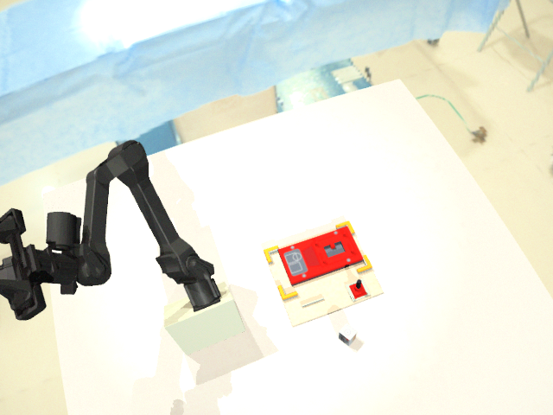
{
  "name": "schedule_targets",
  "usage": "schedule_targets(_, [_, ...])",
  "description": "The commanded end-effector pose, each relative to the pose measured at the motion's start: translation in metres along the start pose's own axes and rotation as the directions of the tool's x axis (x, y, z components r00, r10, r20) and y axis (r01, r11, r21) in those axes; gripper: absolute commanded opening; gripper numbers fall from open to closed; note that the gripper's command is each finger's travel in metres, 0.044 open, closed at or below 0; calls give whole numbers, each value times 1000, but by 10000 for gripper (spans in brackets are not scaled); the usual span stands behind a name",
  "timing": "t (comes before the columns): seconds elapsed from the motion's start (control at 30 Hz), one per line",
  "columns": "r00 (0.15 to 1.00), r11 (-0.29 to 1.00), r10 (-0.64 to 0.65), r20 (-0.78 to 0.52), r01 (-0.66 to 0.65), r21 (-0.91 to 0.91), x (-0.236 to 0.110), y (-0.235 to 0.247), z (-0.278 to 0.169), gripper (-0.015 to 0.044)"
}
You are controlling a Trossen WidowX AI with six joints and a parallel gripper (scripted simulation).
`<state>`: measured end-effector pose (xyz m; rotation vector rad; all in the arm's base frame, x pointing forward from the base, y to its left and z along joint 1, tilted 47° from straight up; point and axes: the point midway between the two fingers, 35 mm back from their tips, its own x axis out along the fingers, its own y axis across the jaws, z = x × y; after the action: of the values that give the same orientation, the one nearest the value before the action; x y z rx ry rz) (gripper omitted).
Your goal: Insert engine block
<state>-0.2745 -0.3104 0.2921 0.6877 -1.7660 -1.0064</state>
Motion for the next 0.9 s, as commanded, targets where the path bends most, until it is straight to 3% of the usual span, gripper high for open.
schedule_targets(0.0, [1000,1000,0,0,0,0,0,0,0,426])
schedule_targets(0.47, [967,966,-236,-91,223,-135,18,-79,-45,440])
schedule_targets(0.87, [885,890,-423,-197,364,-276,15,-144,-99,440])
